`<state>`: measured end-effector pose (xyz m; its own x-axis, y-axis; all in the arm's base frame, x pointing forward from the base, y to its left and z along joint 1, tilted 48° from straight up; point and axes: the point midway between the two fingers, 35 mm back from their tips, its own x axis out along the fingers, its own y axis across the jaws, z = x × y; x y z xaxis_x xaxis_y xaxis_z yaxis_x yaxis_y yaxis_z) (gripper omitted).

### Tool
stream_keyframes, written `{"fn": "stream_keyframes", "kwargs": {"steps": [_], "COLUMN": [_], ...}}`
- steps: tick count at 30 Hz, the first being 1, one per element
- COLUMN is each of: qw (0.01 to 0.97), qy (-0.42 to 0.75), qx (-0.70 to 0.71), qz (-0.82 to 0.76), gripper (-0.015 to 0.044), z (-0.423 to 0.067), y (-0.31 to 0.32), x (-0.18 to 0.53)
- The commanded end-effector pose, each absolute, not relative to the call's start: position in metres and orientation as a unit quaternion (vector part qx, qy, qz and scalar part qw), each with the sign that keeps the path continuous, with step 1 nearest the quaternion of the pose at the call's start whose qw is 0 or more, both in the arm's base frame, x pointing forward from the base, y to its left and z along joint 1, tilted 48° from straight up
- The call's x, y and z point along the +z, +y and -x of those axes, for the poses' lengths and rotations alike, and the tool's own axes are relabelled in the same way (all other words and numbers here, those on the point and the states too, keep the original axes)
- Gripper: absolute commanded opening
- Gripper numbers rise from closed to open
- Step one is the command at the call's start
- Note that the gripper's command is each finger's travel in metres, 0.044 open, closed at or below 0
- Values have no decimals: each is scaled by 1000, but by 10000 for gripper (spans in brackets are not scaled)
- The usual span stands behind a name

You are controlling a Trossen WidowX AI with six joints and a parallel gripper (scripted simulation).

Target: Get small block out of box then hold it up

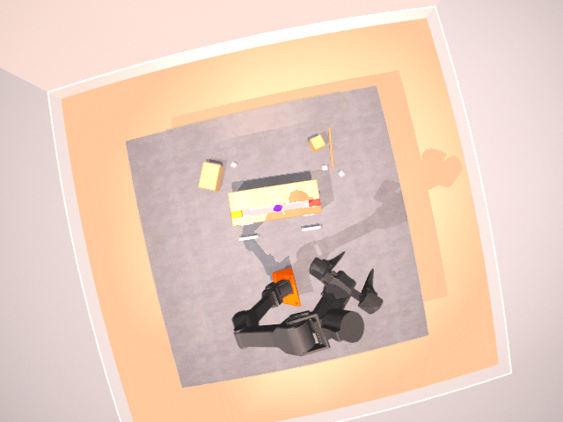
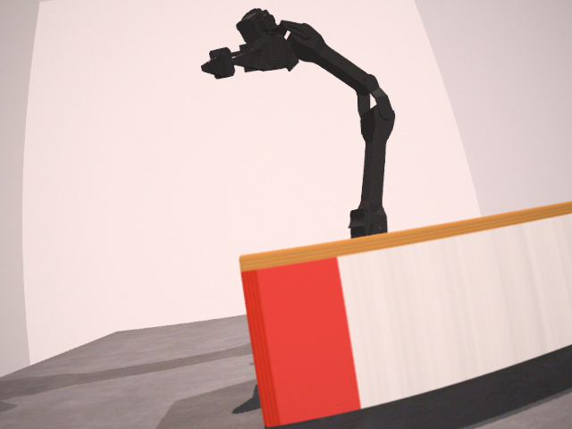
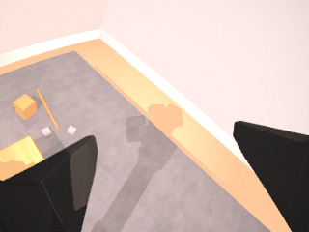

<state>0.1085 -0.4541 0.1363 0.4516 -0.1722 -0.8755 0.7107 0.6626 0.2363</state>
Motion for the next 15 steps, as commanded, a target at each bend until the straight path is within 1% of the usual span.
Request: {"fn": "stream_keyframes", "kwargs": {"steps": [1, 8, 15], "qw": [831, 845, 838], "qy": [500, 516, 489], "qx": [-108, 70, 242], "qz": [-219, -123, -31], "gripper": [400, 400, 400], "z": [-161, -206, -241], "y": [-415, -368, -316], "x": [102, 74, 51]}}
